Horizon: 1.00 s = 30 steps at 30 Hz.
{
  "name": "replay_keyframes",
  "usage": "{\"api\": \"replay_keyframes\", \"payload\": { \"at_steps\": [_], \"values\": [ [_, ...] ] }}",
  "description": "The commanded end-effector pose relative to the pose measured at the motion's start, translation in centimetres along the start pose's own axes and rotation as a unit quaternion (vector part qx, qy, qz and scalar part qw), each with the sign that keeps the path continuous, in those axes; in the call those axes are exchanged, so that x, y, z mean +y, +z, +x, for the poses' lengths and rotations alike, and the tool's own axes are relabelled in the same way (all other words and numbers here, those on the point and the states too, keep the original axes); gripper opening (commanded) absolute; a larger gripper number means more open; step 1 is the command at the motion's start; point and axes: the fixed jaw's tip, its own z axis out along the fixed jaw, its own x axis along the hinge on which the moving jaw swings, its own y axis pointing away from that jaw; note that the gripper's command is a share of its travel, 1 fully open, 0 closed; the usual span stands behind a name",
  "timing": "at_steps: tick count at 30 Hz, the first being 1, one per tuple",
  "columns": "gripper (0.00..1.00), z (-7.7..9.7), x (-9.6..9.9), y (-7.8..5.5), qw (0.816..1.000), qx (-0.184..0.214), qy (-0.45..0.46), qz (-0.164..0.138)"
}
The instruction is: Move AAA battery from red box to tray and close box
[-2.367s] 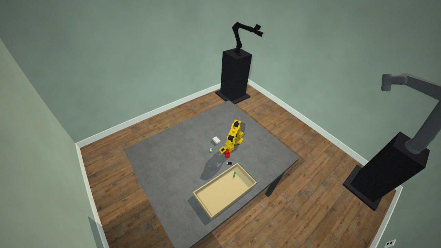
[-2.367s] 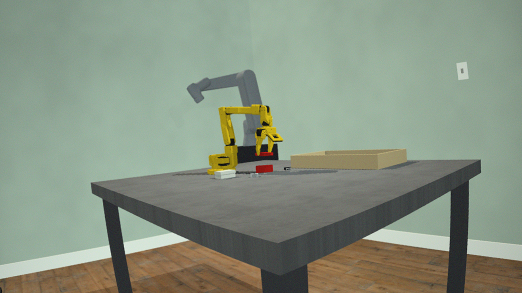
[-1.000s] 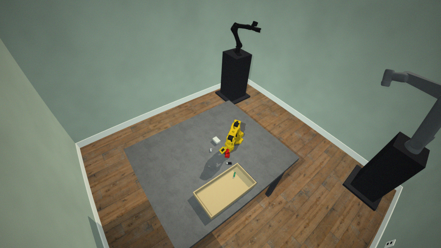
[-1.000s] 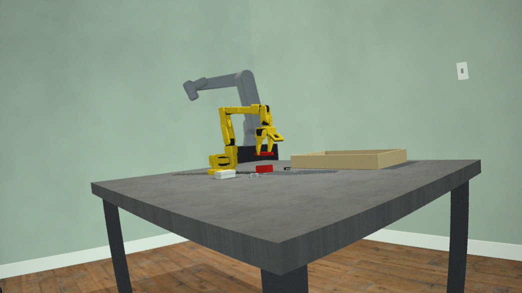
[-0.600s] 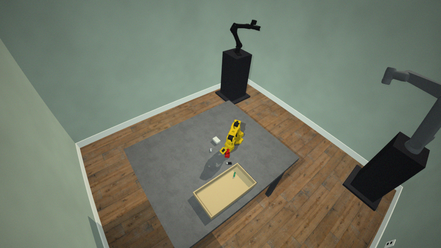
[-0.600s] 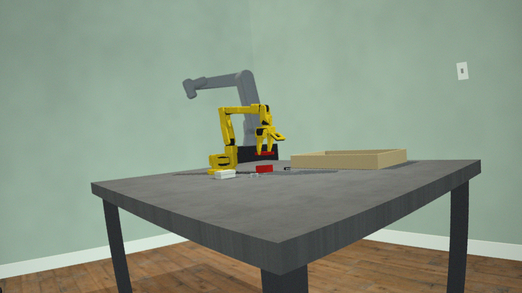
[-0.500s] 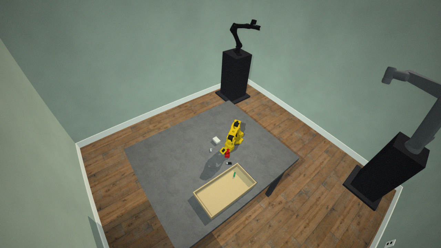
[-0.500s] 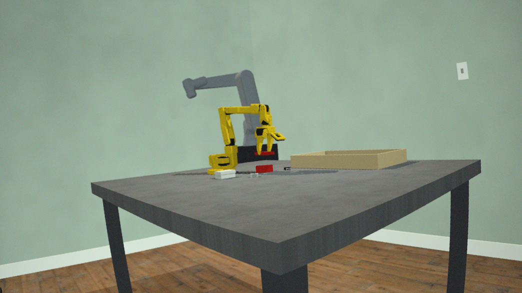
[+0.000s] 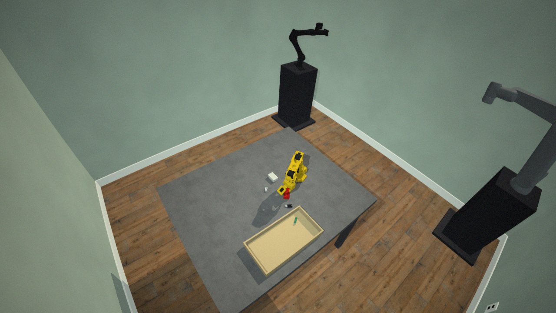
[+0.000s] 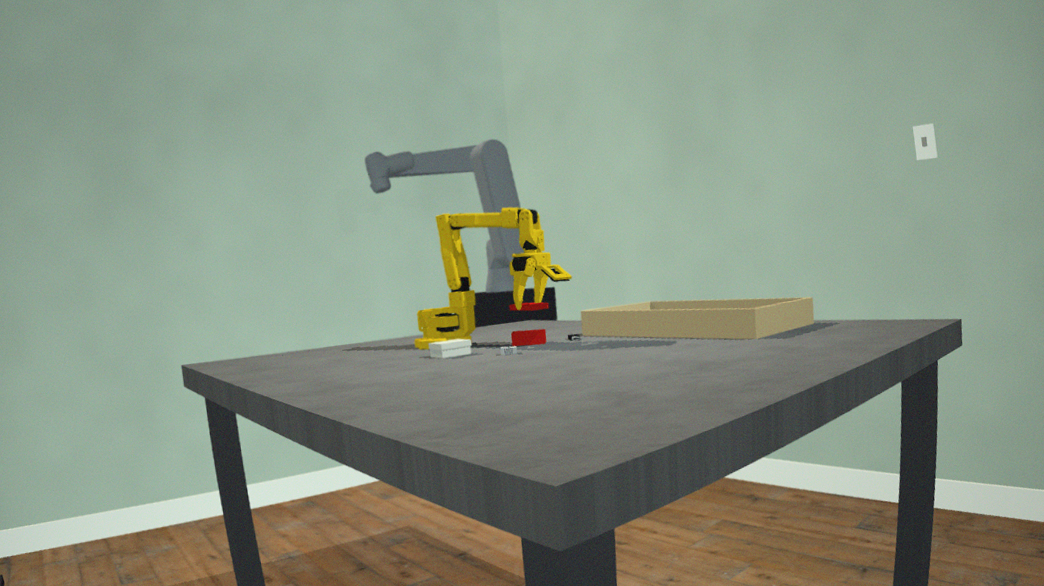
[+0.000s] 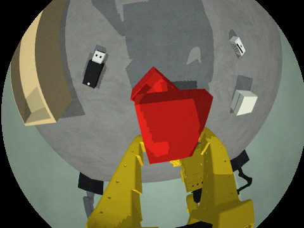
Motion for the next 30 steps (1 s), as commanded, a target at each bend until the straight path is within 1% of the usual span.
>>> {"api": "replay_keyframes", "payload": {
  "at_steps": [1,13,30],
  "values": [
    [0.22,-0.12,-0.01,-0.67,1.0,-0.017,-0.001,-0.01],
    [0.22,-0.05,-0.03,-0.66,1.0,-0.017,-0.01,-0.01],
    [0.22,0.58,-0.24,-0.64,0.996,-0.018,-0.089,-0.008]
  ]
}}
